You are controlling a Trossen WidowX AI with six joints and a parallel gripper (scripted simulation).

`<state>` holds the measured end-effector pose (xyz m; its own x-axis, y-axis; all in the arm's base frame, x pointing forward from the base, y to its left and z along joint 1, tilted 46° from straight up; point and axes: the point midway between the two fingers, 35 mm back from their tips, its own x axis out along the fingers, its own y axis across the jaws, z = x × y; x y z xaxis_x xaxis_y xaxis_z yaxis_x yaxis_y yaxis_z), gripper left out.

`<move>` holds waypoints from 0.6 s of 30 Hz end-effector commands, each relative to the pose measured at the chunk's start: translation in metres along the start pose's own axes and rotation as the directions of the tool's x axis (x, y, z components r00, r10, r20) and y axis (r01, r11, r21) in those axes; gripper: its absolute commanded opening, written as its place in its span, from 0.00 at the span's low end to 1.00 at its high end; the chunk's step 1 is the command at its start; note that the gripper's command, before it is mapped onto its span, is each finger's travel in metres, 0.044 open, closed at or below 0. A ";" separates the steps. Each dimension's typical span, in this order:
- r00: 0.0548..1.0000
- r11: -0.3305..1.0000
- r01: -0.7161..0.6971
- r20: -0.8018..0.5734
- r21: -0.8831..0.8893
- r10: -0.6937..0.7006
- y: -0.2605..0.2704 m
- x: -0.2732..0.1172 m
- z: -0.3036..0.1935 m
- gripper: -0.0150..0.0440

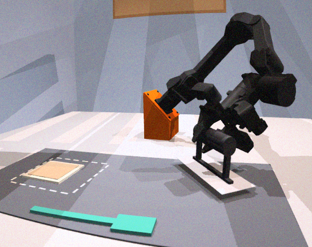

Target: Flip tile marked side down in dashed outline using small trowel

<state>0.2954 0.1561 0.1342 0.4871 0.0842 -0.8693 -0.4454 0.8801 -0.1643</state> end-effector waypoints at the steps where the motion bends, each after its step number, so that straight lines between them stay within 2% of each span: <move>1: 1.000 1.000 0.012 -0.003 0.008 -0.012 0.003 0.006 -0.001 0.25; 8: 1.000 1.000 0.011 -0.002 0.008 -0.011 0.010 0.011 -0.001 0.25; 18: 1.000 1.000 0.011 -0.002 0.008 -0.011 0.010 0.011 -0.001 0.70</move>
<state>0.2949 0.1658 0.1228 0.4867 0.0801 -0.8699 -0.4413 0.8820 -0.1656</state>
